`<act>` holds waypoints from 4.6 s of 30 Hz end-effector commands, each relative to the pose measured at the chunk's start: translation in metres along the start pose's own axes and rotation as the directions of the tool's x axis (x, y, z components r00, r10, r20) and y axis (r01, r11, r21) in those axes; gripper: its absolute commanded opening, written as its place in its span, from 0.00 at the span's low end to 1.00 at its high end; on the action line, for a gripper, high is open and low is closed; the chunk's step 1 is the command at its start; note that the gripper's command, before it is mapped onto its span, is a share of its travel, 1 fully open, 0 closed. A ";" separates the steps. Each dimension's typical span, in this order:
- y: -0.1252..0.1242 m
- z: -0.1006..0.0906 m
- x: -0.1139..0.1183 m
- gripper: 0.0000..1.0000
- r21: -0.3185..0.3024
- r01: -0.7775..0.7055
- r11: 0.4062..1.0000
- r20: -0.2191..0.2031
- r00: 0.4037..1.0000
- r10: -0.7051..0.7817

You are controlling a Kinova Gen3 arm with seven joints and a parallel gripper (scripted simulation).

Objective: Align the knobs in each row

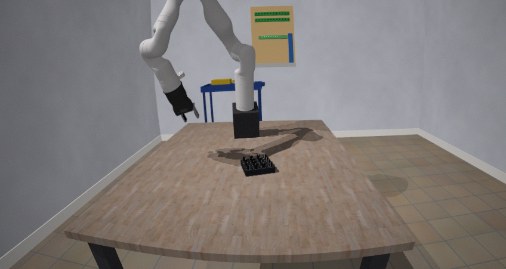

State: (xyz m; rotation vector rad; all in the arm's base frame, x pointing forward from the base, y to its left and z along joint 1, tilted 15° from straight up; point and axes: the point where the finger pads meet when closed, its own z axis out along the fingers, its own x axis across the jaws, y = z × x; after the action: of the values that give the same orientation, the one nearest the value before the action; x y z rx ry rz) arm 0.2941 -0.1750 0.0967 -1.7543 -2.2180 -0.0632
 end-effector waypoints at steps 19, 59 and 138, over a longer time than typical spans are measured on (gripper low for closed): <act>0.019 -0.011 0.006 1.00 -0.008 -0.029 1.000 0.052 0.998 0.030; 0.053 -0.025 0.030 1.00 -0.032 -0.074 0.997 0.114 0.991 0.077; 0.117 -0.052 0.094 1.00 -0.126 -0.147 0.981 0.200 0.965 0.171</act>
State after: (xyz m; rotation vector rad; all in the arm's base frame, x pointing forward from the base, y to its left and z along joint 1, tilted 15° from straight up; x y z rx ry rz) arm 0.3870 -0.0749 0.1457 -2.0426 -2.2330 0.0467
